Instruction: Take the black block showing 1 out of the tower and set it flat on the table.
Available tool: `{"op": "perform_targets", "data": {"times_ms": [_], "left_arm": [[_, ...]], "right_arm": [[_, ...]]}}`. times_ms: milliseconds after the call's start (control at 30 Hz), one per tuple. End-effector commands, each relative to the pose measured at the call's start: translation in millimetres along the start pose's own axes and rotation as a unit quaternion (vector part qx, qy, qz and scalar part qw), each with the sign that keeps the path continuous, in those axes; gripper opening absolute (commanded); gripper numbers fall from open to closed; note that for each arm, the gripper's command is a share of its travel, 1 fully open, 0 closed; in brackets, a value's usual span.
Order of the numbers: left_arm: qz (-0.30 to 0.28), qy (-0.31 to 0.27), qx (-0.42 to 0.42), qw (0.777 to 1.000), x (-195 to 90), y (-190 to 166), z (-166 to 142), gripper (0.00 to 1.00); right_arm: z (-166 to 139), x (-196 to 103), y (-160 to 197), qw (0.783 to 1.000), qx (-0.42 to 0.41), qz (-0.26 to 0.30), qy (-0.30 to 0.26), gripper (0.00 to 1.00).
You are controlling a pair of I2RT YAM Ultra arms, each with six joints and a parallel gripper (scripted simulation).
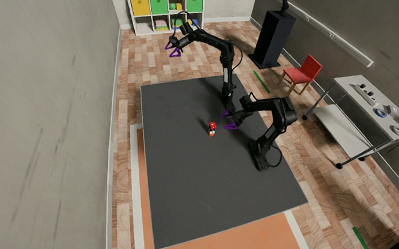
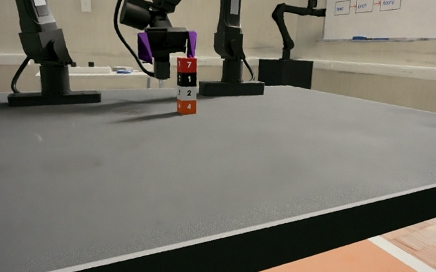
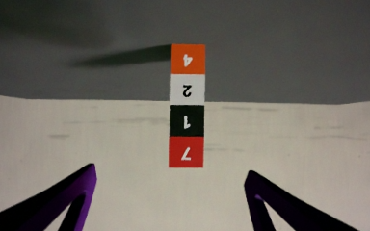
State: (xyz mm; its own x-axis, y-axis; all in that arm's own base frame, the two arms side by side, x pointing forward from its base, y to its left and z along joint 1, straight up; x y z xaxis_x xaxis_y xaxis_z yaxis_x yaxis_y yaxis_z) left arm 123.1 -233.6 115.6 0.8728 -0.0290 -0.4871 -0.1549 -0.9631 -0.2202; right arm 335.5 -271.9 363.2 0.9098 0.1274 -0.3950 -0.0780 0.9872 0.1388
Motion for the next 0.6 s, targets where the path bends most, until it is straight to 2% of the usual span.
{"op": "perform_targets", "data": {"times_ms": [0,367,500,567], "left_arm": [[-0.006,0.015,0.011,1.0,0.8,-2.3,0.6,1.0],[-0.006,0.015,0.011,1.0,0.8,-2.3,0.6,1.0],[-0.001,-0.019,-0.021,1.0,2.4,0.7,0.2,0.55],[-0.001,-0.06,-0.06,0.996,5.0,1.7,1.0,0.55]], "right_arm": [[3.8,-2.2,2.1,1.0,-0.005,0.001,-0.005,1.0],[3.8,-2.2,2.1,1.0,-0.005,0.001,-0.005,1.0],[0.5,-1.2,8.6,1.0,0.012,-0.003,0.008,1.0],[2.8,0.3,25.0,1.0,0.02,-0.006,0.02,1.0]]}}
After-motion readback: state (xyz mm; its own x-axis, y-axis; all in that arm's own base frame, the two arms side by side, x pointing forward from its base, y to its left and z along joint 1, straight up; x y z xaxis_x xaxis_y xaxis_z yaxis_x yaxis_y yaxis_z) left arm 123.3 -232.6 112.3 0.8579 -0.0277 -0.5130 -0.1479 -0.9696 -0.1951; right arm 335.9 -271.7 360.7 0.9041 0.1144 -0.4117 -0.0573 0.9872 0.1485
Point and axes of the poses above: on each arm, the point where the finger pads meet when closed, its own x axis out along the fingers, its own y axis across the jaws, z = x × y, the point moved 7 cm from there along -x, back along the fingers, and after that the axes turned 11 degrees about x, right-handed, at the moved point
